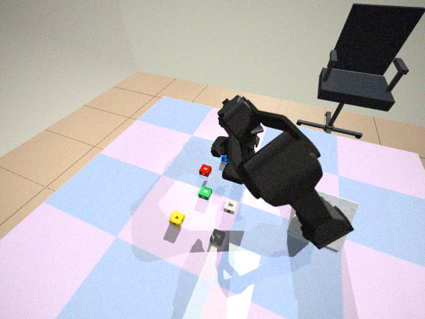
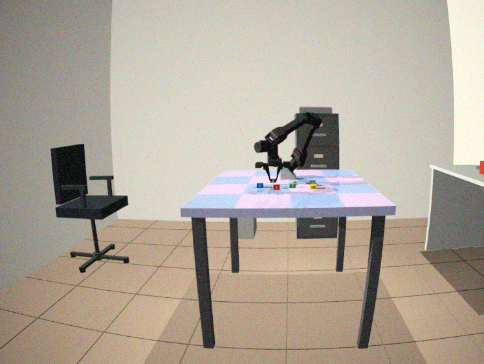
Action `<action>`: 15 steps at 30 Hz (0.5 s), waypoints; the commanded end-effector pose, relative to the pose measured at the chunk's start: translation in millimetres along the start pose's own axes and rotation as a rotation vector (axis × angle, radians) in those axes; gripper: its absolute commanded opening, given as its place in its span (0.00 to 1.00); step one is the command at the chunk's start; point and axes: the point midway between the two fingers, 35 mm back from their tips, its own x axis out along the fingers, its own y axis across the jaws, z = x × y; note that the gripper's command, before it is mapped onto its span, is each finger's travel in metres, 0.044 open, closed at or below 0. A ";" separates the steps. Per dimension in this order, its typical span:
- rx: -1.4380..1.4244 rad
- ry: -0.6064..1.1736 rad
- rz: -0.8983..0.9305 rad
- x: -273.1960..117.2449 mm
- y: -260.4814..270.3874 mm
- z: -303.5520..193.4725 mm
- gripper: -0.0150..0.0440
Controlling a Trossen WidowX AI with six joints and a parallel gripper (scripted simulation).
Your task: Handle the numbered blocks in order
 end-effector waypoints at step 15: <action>-0.003 0.004 -0.004 11.7 -0.4 -0.3 0.46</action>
